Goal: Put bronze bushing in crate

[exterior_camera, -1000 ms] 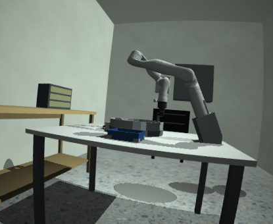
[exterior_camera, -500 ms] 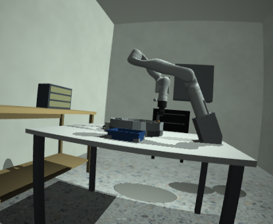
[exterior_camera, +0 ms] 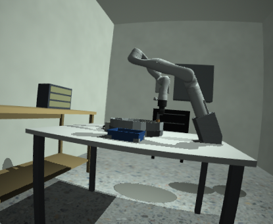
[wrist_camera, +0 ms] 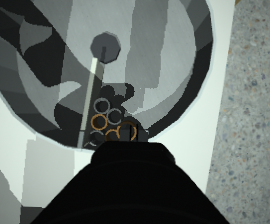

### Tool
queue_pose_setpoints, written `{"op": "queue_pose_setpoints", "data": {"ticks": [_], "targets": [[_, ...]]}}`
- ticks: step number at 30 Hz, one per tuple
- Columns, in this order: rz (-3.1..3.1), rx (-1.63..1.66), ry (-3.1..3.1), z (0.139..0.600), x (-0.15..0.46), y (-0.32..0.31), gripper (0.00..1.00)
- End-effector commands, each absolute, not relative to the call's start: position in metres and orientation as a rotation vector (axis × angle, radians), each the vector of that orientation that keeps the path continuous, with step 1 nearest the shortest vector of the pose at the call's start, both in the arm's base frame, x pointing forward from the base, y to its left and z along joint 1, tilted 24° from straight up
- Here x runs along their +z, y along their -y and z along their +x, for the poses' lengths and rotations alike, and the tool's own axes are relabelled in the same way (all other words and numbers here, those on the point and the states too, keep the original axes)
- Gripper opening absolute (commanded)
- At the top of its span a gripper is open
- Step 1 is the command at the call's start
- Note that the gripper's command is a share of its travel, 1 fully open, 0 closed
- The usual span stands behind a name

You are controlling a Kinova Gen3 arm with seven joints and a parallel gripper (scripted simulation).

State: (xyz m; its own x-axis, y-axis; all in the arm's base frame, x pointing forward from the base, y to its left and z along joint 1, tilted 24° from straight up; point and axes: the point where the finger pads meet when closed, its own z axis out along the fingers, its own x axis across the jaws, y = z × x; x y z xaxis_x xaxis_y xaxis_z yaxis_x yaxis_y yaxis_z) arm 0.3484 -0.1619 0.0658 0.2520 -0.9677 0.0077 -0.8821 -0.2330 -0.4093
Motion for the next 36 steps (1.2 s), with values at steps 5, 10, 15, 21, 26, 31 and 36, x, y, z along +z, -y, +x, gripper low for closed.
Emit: {"op": "queue_pose_setpoints", "data": {"ticks": [5,10,15,21,26,31,36], "targets": [[-2.207,-0.375,-1.704,0.346,0.072,0.163,0.00],[-2.207,-0.375,-1.704,0.346,0.073,0.163,0.00],[-2.207,-0.375,-1.704,0.346,0.073,0.163,0.00],[-2.207,-0.376,-1.704,0.339,0.087,0.164,0.00],[-2.207,-0.376,-1.703,0.335,0.097,0.165,0.00],[-2.207,-0.376,-1.703,0.335,0.097,0.165,0.00],[-2.207,-0.375,-1.704,0.333,0.101,0.166,0.00]]}}
